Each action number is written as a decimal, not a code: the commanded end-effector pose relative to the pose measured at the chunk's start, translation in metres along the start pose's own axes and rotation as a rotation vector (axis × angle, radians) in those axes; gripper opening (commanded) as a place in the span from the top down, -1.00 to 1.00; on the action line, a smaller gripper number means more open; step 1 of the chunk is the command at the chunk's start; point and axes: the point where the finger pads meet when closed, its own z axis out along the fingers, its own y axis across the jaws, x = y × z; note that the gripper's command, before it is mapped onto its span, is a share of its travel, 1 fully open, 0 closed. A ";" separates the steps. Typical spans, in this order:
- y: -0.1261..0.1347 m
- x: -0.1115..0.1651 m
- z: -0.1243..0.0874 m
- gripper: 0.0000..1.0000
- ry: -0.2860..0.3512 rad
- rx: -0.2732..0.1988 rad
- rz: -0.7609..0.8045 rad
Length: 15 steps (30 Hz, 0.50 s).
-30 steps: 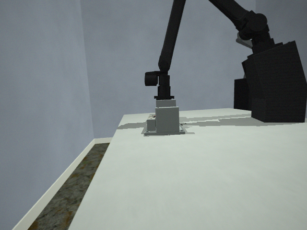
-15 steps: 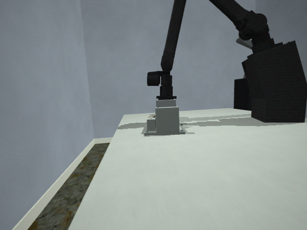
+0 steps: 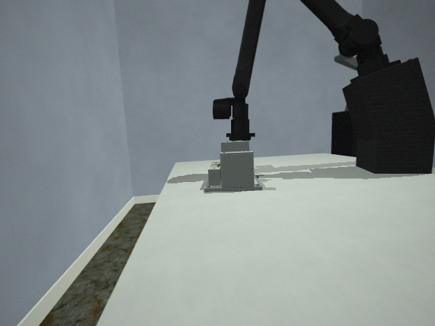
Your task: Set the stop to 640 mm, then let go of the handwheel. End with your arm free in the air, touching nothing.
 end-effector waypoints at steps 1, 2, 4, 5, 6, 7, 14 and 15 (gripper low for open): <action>-0.028 -0.006 0.008 0.87 -0.003 0.052 0.006; -0.030 -0.006 0.007 0.87 -0.002 0.059 0.006; -0.031 -0.006 0.007 0.87 -0.002 0.062 0.006; -0.031 -0.006 0.007 0.87 -0.002 0.062 0.006; -0.029 -0.006 0.004 0.87 -0.002 0.058 0.007; -0.016 -0.008 -0.009 0.87 -0.005 0.025 0.008; -0.013 -0.008 -0.027 0.87 -0.006 0.021 0.014; -0.013 -0.008 -0.030 0.87 -0.006 0.021 0.015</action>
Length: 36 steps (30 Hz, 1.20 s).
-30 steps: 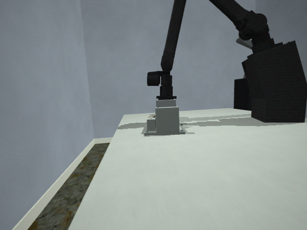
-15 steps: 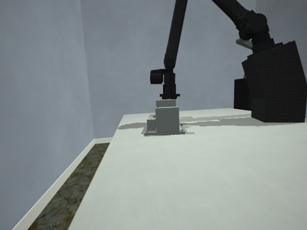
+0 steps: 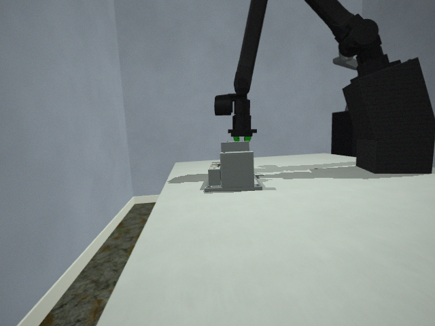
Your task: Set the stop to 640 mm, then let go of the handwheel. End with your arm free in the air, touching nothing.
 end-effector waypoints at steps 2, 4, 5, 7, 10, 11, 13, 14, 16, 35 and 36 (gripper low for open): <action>-0.006 -0.008 -0.020 0.87 -0.006 0.020 0.016; -0.006 -0.007 -0.022 0.87 -0.007 0.020 0.016; -0.017 -0.006 -0.011 0.87 -0.005 0.049 0.015; -0.021 -0.006 -0.007 0.87 -0.005 0.061 0.014; -0.013 -0.006 -0.014 0.87 -0.006 0.046 0.015; -0.013 -0.006 -0.014 0.87 -0.006 0.046 0.015; 0.012 -0.006 -0.028 0.87 -0.009 0.000 0.017; 0.018 -0.006 -0.031 0.87 -0.009 -0.007 0.017; 0.023 -0.004 -0.035 0.87 -0.007 -0.008 0.014; 0.015 -0.003 -0.022 0.87 -0.005 0.028 0.011; 0.014 -0.003 -0.021 0.87 -0.005 0.030 0.011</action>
